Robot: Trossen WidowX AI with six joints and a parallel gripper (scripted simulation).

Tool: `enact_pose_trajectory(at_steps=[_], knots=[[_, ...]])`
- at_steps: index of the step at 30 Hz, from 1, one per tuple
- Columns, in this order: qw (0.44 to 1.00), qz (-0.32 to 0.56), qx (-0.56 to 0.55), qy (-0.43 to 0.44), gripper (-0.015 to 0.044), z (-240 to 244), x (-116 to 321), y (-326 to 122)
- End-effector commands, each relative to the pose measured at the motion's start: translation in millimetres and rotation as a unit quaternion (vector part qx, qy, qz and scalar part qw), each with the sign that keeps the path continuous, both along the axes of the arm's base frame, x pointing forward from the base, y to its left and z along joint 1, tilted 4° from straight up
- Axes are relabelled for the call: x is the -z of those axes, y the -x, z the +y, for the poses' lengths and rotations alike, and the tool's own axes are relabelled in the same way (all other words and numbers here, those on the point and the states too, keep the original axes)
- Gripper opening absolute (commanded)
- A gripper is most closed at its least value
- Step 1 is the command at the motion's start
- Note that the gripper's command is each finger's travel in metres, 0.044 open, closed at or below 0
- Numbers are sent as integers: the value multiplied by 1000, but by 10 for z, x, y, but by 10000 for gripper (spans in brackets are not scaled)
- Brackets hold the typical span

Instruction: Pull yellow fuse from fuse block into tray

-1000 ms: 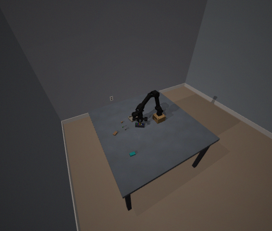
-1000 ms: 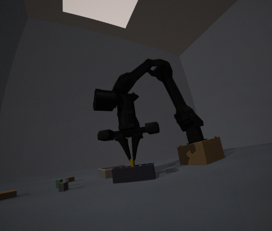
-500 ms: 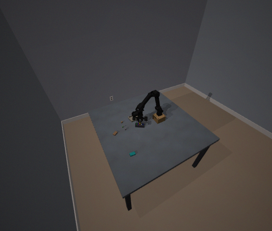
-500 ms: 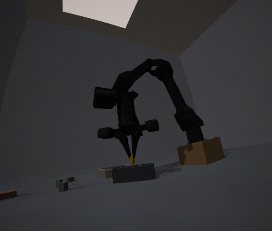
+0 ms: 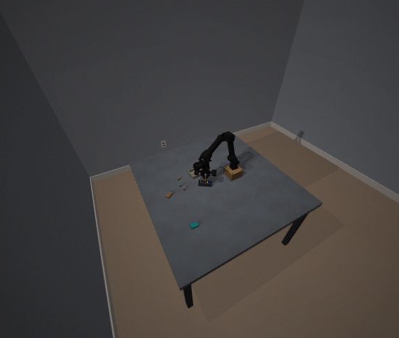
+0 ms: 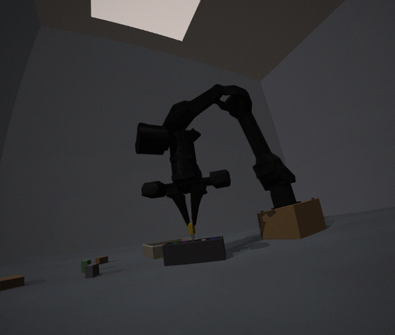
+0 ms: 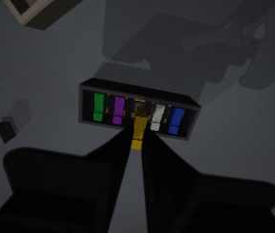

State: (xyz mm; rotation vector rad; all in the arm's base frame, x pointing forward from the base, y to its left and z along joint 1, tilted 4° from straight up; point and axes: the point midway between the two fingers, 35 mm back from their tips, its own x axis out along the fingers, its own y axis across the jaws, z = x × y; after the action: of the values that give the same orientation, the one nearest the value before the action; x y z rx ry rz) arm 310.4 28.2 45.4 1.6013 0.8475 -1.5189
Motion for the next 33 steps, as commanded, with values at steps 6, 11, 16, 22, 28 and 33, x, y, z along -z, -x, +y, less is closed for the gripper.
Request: enact_pose_trajectory(at_steps=[6,11,16,22,28,33], knots=[[1000,-1,2,0,0,3,-117,6],[1000,-1,2,0,0,6,-198,13],[1000,-1,2,0,0,7,-238,17],[1000,0,2,1,0,-220,-253,-59],[1000,0,2,2,0,-541,-273,-133],[1000,0,2,3,0,-819,-289,-169]])
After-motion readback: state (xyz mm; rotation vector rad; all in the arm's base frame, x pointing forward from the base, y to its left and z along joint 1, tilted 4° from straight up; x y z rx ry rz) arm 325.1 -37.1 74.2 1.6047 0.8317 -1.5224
